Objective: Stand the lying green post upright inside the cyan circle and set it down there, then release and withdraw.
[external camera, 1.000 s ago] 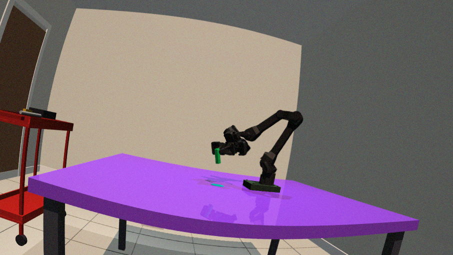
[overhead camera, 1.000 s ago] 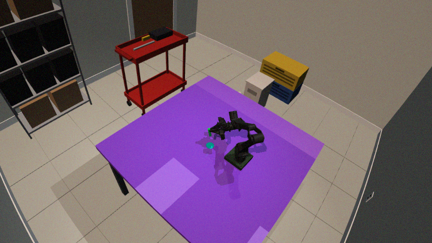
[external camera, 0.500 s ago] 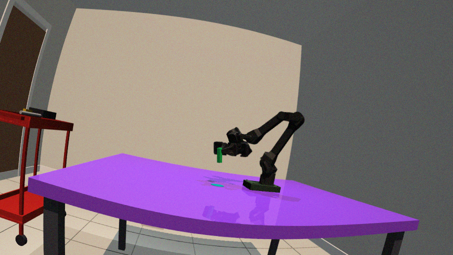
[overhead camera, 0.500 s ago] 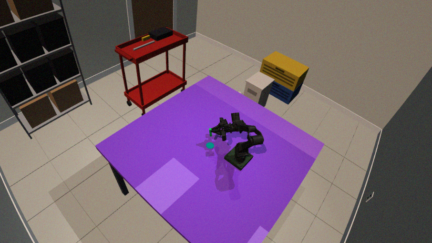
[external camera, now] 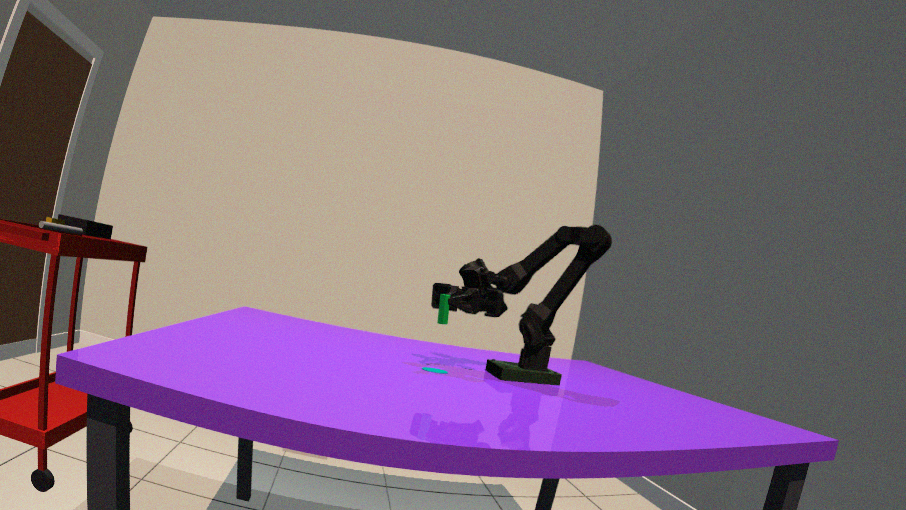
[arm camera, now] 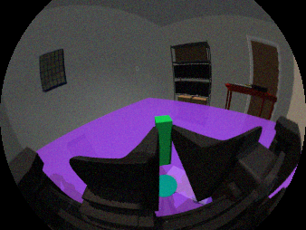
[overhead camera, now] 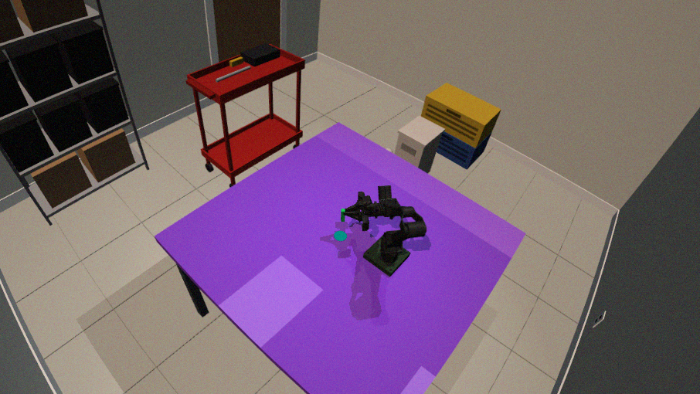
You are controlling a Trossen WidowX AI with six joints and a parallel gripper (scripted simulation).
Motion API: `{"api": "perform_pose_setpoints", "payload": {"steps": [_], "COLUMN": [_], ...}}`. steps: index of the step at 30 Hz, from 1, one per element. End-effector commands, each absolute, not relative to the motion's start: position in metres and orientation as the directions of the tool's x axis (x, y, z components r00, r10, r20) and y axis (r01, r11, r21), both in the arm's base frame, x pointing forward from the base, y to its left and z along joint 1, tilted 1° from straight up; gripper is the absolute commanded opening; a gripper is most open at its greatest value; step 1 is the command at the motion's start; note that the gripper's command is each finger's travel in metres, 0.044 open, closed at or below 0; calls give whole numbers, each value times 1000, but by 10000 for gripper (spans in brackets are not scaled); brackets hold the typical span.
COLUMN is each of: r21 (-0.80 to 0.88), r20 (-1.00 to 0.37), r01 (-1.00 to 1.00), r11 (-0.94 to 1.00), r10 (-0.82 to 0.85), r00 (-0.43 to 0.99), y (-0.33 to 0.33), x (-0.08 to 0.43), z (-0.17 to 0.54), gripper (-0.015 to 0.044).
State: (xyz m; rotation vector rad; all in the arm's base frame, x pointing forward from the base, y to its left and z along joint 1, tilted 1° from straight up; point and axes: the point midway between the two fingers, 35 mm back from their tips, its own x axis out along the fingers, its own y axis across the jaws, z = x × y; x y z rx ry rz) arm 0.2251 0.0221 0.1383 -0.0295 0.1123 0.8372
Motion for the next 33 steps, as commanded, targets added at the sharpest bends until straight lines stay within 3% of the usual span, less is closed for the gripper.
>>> {"api": "perform_pose_setpoints", "payload": {"steps": [1, 33], "r21": [-5, -6], "r20": [-93, -93], "r01": [-746, -746], "r11": [666, 666], "r10": [742, 742], "r00": [663, 664], "y": [22, 16], "x": [222, 230], "z": [140, 109], "gripper": [23, 23]}}
